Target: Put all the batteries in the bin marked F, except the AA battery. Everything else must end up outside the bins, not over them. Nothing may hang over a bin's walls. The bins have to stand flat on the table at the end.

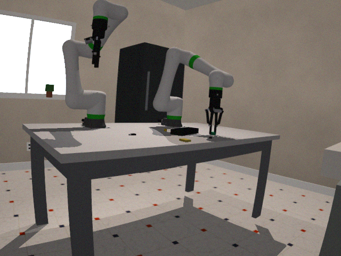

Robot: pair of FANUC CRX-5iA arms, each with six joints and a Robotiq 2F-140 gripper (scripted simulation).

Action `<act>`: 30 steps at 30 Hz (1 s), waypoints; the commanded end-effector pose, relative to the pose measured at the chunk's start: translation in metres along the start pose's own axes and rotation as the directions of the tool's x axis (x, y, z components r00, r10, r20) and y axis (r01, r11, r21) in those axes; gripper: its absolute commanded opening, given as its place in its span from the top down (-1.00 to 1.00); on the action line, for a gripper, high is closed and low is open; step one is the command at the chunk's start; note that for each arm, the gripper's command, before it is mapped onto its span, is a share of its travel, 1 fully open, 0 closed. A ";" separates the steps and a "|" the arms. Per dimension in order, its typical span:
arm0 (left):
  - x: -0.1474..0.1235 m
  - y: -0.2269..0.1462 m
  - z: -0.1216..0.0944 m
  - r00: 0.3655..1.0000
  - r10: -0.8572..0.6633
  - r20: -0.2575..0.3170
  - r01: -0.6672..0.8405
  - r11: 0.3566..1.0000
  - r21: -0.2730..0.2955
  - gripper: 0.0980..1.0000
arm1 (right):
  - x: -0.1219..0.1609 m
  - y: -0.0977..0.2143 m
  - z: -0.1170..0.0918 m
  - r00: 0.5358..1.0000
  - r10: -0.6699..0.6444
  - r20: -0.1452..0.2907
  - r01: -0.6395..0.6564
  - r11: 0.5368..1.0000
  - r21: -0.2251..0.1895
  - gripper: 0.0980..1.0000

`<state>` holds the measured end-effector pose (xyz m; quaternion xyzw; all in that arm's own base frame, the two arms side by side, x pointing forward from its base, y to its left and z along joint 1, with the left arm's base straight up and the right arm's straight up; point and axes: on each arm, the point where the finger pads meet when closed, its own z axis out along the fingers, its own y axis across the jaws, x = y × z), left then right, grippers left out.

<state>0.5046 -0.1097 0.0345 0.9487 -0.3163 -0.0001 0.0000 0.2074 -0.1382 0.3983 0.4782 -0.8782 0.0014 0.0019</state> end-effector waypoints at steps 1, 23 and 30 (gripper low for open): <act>0.001 0.000 -0.001 1.000 0.000 -0.002 0.000 1.000 0.001 0.73 | 0.000 0.000 0.000 1.000 0.000 0.000 0.000 1.000 0.001 -1.00; 0.000 0.000 -0.061 1.000 0.000 -0.002 0.000 1.000 0.001 0.73 | 0.000 0.000 0.000 1.000 0.000 0.000 0.000 1.000 0.001 -1.00; 0.000 0.000 -0.061 1.000 0.000 -0.002 0.000 1.000 0.001 0.73 | 0.000 0.000 0.000 1.000 0.000 0.000 0.000 1.000 0.001 -1.00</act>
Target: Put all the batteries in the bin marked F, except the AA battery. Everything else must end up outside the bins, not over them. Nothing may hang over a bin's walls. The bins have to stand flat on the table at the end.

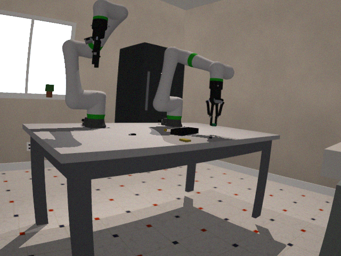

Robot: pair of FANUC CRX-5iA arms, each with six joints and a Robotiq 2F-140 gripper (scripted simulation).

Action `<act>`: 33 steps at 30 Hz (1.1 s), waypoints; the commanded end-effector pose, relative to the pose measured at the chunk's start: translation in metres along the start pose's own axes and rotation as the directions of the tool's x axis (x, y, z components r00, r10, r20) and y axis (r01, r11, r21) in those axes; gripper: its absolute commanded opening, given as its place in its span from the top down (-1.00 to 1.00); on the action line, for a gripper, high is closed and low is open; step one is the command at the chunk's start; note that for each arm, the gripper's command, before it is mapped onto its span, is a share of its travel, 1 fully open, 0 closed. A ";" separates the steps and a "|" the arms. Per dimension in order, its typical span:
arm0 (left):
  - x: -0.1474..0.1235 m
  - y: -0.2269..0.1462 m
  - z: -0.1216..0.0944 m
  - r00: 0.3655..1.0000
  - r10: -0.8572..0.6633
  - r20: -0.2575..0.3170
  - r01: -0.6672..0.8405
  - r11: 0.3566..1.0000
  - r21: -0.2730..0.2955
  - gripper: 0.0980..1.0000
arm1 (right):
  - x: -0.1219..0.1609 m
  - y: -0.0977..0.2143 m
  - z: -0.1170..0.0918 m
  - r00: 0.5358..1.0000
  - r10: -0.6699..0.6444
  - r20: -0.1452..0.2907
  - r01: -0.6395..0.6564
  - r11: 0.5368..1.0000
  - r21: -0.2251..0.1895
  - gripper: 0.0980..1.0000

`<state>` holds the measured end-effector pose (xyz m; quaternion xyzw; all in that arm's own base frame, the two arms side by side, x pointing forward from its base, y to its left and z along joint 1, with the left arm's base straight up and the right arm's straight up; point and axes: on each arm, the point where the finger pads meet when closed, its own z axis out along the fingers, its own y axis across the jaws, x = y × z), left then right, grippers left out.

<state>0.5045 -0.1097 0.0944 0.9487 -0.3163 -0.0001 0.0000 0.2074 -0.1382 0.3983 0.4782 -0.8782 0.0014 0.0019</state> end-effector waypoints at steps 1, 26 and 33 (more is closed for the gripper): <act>0.001 0.000 -0.001 1.000 0.000 -0.002 0.000 1.000 0.001 0.73 | 0.000 0.000 0.000 1.000 0.000 0.000 0.000 1.000 0.001 -1.00; 0.033 0.097 0.006 1.000 0.000 -0.002 0.000 1.000 0.000 0.73 | 0.000 0.000 0.000 1.000 0.000 0.000 0.000 1.000 0.001 -1.00; 0.047 0.136 0.006 1.000 0.000 -0.002 0.000 1.000 0.000 0.73 | 0.000 0.000 0.000 1.000 0.000 0.000 0.000 1.000 0.001 -1.00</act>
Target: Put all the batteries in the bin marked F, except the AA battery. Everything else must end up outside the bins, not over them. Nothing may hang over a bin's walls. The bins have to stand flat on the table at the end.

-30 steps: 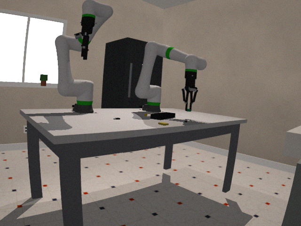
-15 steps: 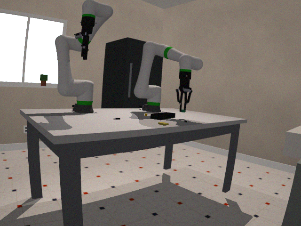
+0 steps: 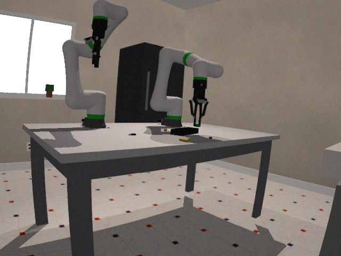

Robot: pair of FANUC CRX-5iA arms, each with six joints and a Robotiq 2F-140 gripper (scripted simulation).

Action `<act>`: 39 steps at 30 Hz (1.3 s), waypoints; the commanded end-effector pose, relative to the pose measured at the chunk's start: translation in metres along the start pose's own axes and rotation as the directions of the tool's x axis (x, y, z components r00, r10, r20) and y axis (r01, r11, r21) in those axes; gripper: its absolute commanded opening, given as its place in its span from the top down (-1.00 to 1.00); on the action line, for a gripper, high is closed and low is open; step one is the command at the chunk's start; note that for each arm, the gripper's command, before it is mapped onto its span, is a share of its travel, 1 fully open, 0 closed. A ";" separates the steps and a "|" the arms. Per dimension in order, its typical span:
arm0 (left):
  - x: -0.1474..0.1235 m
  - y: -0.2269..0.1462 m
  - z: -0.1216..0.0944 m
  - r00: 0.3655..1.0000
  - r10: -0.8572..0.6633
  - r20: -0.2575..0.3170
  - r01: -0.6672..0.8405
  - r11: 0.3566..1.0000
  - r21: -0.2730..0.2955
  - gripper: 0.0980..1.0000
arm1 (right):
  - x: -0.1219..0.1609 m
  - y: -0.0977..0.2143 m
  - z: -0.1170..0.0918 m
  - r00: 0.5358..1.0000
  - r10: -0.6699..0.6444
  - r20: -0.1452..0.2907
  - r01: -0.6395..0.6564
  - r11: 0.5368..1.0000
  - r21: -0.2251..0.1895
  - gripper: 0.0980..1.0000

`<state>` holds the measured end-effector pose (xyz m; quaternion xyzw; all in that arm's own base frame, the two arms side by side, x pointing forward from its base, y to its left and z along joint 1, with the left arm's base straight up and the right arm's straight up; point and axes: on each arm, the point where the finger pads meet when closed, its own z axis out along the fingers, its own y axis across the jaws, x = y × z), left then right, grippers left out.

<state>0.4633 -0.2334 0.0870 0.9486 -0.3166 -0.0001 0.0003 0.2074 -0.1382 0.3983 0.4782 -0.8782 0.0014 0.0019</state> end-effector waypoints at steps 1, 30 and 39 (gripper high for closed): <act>0.007 0.018 -0.001 1.000 -0.001 -0.001 0.001 1.000 0.001 0.73 | 0.000 0.000 0.000 1.000 0.000 0.000 0.000 1.000 0.001 -1.00; 0.045 0.129 -0.001 0.812 0.583 -0.001 -0.583 0.812 0.001 0.73 | 0.000 0.000 0.000 1.000 0.000 0.000 0.000 1.000 0.001 -1.00; 0.044 0.128 -0.001 0.812 0.583 -0.001 -0.583 0.812 0.001 0.73 | 0.000 0.000 0.000 1.000 0.000 0.000 0.000 1.000 0.001 -1.00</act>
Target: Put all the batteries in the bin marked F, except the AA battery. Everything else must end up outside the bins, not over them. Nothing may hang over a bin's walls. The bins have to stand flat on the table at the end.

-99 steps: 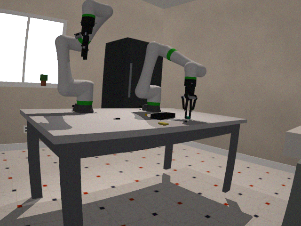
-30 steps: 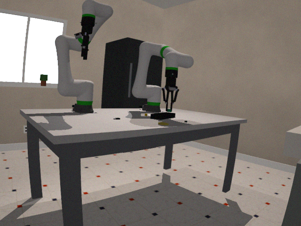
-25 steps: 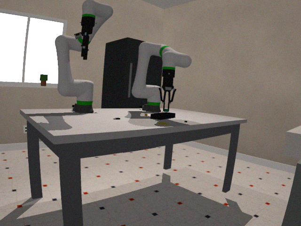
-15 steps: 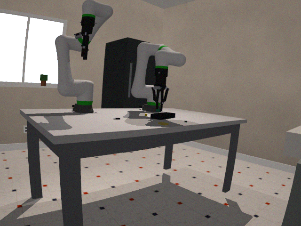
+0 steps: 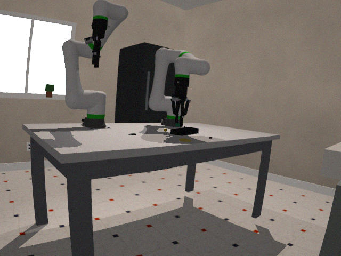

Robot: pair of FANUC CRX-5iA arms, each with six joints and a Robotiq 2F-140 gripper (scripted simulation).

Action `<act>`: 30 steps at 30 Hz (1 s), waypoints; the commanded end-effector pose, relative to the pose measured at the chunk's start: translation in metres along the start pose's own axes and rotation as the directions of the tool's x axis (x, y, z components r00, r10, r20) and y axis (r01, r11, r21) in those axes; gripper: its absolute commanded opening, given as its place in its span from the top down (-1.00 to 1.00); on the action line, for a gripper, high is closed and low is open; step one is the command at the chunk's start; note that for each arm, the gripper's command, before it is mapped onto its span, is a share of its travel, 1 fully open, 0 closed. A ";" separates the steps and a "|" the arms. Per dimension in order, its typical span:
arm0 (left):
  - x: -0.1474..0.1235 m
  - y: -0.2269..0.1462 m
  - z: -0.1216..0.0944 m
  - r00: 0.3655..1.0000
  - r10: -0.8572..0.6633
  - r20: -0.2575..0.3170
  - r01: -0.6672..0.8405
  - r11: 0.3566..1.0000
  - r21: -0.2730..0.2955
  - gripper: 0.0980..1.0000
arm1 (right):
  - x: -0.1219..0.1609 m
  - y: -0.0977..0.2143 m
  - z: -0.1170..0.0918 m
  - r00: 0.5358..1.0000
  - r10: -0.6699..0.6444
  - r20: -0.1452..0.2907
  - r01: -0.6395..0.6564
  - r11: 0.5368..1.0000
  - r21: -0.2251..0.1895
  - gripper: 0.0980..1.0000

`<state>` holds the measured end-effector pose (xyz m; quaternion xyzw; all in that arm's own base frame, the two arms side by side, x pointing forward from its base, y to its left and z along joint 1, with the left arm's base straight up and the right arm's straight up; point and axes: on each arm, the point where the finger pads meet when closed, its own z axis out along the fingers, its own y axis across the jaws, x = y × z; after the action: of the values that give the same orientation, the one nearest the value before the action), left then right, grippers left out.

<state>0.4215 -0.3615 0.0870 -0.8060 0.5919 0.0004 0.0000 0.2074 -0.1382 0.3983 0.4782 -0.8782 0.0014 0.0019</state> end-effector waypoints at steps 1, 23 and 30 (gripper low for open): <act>0.001 0.000 -0.001 1.000 0.000 -0.002 0.000 1.000 0.001 0.73 | 0.000 0.000 0.000 1.000 0.000 0.000 0.000 1.000 0.001 -1.00; 0.001 -0.001 0.035 1.000 0.000 -0.002 0.000 1.000 0.001 0.73 | 0.000 0.000 0.000 1.000 0.000 0.000 0.000 1.000 0.001 -1.00; 0.000 -0.001 0.036 1.000 0.000 -0.002 0.000 1.000 0.001 0.73 | 0.000 0.000 0.000 1.000 0.000 0.000 0.000 1.000 0.001 -1.00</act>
<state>0.4217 -0.3611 0.0495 -0.8060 0.5920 0.0003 0.0001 0.2074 -0.1382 0.3983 0.4782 -0.8782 0.0014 0.0019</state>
